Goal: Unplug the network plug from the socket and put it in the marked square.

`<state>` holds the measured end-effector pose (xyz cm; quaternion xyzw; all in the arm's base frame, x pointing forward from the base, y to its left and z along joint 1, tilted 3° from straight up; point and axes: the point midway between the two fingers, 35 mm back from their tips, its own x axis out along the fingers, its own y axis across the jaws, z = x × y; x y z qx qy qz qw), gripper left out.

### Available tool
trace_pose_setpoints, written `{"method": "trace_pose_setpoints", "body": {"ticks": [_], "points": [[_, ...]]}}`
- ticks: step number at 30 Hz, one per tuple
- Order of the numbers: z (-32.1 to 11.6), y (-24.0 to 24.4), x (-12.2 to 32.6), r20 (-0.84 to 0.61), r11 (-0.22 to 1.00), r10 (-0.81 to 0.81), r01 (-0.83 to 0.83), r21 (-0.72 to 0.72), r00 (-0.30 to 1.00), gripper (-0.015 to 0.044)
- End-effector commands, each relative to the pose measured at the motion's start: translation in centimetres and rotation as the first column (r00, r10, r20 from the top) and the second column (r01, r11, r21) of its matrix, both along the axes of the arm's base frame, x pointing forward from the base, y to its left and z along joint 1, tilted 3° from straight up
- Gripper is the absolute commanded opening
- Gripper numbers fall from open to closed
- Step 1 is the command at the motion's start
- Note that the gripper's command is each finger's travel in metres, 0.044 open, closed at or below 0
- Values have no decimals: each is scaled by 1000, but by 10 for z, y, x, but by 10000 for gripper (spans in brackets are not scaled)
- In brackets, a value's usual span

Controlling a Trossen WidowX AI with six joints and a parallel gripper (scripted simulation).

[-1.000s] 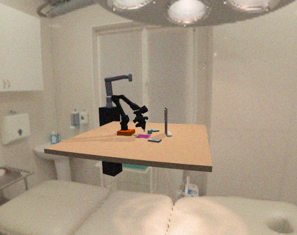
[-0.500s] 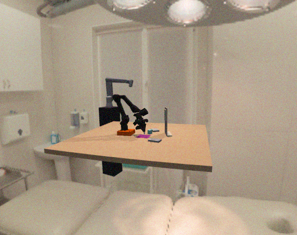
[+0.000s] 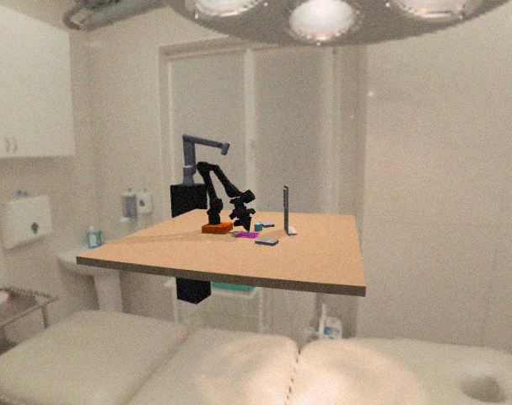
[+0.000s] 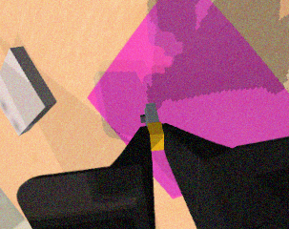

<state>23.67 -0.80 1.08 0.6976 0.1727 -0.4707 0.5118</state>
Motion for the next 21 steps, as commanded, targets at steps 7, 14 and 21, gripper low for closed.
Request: {"method": "trace_pose_setpoints", "body": {"ticks": [7, 14, 21], "points": [[-4, 0, -1, -7, 1000, -5, 5, -5, 1000, 0], [-7, 2, 0, -7, 1000, -5, 5, -5, 1000, 0], [-5, 2, 1, -4, 1000, 0, 0, -1, 1000, 26]]}}
